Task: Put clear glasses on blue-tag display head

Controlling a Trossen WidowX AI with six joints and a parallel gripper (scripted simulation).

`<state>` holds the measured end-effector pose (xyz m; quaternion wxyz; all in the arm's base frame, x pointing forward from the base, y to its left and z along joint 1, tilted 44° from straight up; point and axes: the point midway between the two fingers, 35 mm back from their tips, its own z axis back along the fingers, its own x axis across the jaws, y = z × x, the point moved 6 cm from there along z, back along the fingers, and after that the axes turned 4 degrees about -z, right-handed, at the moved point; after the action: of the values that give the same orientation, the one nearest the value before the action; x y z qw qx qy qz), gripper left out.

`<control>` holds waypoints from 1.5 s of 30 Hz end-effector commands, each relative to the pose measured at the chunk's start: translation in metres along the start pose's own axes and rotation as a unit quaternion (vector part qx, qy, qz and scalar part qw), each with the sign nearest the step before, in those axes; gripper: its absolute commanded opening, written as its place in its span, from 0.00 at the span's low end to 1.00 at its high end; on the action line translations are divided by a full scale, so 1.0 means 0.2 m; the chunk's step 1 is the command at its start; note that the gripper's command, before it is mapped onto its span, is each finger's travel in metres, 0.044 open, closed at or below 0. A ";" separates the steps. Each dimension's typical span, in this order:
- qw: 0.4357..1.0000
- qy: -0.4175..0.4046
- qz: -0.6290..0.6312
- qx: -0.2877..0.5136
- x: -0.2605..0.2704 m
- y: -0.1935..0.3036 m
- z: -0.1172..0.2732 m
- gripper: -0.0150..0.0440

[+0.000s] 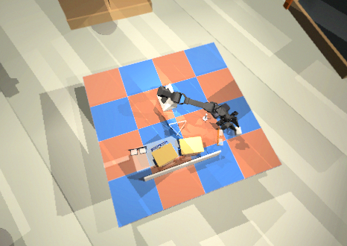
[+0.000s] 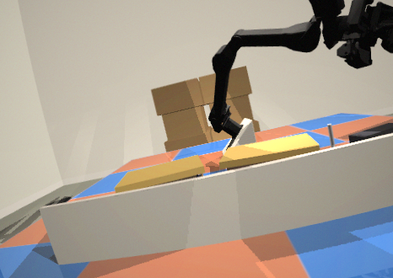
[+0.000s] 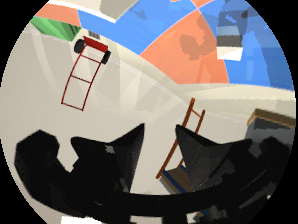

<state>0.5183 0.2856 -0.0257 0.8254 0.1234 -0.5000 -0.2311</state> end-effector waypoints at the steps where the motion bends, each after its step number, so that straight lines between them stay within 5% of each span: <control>1: 0.934 0.071 0.338 -0.096 0.21 -0.23 0.11 0.59; 21: 0.669 0.242 0.691 -0.125 0.44 -0.58 0.37 0.59; 45: 0.166 0.453 0.875 0.043 0.63 -1.01 0.87 0.59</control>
<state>0.4062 0.0888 0.0469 0.7110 -0.3273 0.0249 0.6219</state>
